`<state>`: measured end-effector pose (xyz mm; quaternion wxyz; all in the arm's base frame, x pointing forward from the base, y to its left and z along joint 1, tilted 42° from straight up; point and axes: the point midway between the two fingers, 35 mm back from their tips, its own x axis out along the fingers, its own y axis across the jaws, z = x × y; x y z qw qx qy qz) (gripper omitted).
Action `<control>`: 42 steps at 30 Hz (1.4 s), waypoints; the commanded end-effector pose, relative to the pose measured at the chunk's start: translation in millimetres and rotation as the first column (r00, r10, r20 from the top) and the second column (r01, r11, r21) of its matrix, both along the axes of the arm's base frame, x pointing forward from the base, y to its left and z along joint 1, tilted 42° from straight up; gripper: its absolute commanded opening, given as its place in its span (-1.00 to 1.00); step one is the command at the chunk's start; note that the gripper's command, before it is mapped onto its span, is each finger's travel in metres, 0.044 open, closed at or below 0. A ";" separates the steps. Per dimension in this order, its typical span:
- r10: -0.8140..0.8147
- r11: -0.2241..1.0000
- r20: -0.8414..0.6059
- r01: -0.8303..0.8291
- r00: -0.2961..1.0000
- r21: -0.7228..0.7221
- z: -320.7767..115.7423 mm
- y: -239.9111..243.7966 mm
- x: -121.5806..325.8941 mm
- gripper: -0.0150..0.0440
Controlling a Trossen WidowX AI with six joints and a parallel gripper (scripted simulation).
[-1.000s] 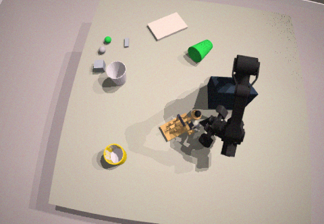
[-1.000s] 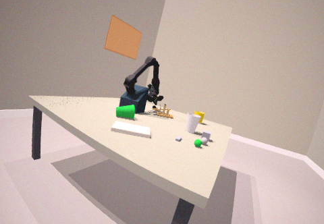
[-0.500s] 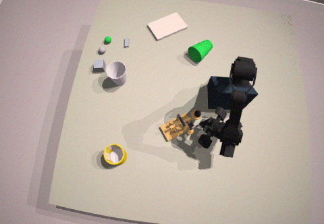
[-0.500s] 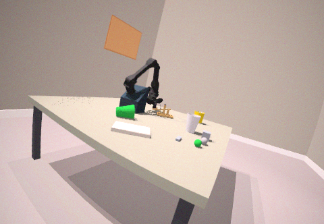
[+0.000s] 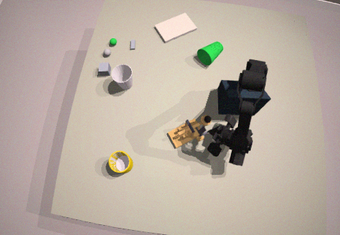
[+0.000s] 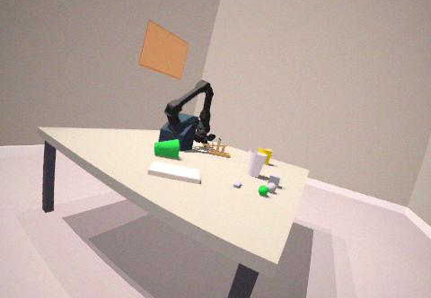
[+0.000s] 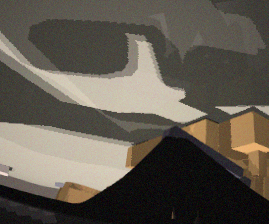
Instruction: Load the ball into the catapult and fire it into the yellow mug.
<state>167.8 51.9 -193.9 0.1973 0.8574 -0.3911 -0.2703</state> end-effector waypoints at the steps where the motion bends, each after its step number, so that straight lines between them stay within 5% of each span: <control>1: -0.002 1.000 -0.006 0.002 1.000 -0.012 -8.5 -11.6 -2.9 -0.49; 5: -0.001 1.000 -0.008 0.001 1.000 -0.008 -6.3 -0.9 -2.1 -0.49; 13: 0.001 1.000 -0.008 -0.001 1.000 0.007 42.7 104.6 -17.8 -0.49; 19: 0.000 1.000 -0.006 0.000 1.000 0.006 51.7 116.2 -22.6 -0.49; 36: -0.232 0.921 0.149 0.168 0.961 0.352 28.6 141.1 24.2 1.00; 42: -0.357 0.838 0.194 0.222 0.914 0.498 27.2 156.7 48.1 1.00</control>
